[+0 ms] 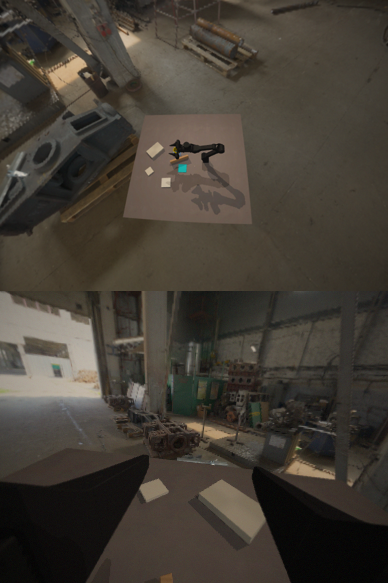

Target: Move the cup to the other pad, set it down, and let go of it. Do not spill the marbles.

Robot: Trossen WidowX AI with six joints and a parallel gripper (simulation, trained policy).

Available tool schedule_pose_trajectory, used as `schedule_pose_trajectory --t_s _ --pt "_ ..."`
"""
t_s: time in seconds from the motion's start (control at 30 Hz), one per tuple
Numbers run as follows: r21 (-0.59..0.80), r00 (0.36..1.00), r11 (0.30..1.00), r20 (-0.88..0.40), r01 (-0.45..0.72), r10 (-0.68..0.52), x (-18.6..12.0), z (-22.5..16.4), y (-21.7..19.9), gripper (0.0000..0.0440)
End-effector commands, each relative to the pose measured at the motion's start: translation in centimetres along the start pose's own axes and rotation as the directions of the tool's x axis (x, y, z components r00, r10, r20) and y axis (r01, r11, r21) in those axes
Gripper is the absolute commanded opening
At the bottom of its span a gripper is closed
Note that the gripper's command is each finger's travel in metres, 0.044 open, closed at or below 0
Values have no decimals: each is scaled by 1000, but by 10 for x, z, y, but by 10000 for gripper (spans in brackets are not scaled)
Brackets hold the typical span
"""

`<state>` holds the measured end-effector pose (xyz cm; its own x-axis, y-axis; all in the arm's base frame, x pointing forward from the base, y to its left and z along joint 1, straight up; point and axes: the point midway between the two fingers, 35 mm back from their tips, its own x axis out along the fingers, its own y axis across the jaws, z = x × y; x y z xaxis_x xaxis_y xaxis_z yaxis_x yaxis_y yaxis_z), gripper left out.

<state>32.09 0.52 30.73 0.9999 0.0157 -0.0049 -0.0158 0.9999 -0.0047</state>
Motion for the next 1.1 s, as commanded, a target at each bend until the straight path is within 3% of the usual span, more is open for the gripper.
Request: schedule_pose_trajectory --t_s 0.0,0.33,0.4,1.07 --pt "2 1000 1000 -5 3 -3 1 0 0 374" --pt "31 994 999 -108 19 -16 7 -10 3 111" --pt "38 990 999 -137 20 -15 9 -13 4 75" --pt "127 912 992 -410 23 31 30 -34 25 100"
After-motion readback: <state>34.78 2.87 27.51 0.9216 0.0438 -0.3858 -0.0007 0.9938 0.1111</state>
